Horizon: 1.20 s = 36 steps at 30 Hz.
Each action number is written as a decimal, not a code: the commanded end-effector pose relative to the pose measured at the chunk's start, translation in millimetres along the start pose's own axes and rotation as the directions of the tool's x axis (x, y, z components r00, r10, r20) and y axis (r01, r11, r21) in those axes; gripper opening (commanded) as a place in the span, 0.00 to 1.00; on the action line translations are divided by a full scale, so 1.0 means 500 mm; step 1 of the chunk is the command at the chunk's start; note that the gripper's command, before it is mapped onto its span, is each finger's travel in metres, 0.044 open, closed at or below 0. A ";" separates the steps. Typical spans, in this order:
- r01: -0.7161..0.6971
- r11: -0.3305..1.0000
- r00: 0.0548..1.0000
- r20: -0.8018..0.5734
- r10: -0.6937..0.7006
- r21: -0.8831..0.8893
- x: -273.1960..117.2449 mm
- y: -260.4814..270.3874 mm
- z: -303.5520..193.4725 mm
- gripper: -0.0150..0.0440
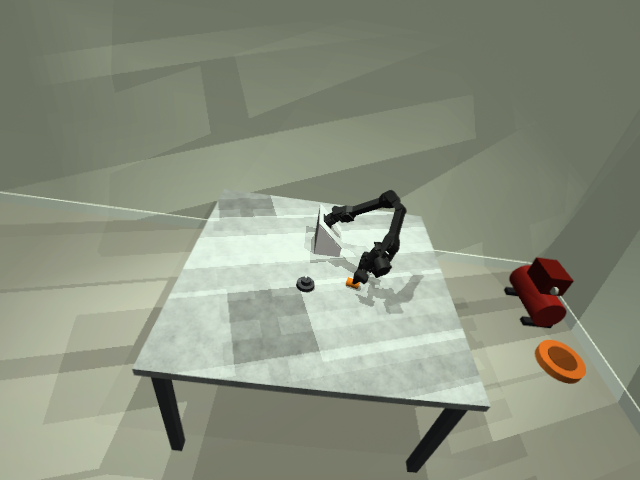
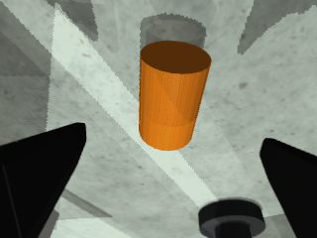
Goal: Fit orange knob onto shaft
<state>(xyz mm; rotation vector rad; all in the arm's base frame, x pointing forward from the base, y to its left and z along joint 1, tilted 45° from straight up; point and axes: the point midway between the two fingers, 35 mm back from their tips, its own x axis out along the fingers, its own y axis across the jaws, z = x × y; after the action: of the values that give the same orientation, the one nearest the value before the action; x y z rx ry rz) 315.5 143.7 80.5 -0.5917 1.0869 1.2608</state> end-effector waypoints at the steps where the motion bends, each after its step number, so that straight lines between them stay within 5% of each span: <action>1: -0.002 1.000 1.000 -0.004 0.002 0.004 0.011 0.002 0.000 1.00; 31: -0.003 1.000 1.000 -0.002 0.003 0.004 0.096 0.005 0.030 1.00; 36: -0.003 1.000 1.000 -0.002 0.003 0.004 0.096 0.005 0.030 0.78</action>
<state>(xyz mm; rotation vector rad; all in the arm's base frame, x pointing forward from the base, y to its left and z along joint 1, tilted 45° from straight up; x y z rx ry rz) 314.7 178.9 45.4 -0.5872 1.0905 1.2653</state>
